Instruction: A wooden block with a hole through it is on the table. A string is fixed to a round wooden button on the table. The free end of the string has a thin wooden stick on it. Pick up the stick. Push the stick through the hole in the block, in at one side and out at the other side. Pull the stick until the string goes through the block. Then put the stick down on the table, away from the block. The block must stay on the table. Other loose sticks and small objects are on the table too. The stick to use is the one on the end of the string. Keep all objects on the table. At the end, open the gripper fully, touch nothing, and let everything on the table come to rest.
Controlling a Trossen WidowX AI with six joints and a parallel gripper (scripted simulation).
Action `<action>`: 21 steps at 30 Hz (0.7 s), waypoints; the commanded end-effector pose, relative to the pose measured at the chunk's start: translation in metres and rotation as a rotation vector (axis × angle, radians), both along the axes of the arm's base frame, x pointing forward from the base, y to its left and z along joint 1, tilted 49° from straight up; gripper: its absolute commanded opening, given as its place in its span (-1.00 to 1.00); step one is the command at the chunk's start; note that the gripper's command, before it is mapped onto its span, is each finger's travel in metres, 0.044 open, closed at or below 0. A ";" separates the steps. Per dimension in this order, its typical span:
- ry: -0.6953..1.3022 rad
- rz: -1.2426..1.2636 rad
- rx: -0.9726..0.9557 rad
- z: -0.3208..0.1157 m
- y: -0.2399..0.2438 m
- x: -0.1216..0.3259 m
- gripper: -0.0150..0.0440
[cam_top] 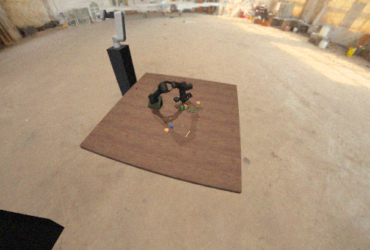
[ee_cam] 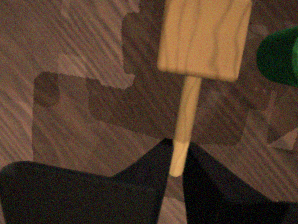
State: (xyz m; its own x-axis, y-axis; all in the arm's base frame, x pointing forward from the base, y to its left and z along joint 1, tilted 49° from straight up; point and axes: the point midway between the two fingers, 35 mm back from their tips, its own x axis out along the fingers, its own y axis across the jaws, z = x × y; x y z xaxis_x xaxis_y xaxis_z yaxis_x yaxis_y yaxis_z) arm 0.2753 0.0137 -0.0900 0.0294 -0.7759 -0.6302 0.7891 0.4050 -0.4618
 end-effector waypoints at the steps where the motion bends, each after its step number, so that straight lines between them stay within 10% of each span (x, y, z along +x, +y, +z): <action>1: 0.004 0.000 0.002 -0.004 0.002 -0.006 -0.49; 21: -0.006 0.010 0.014 -0.014 0.012 -0.018 -0.49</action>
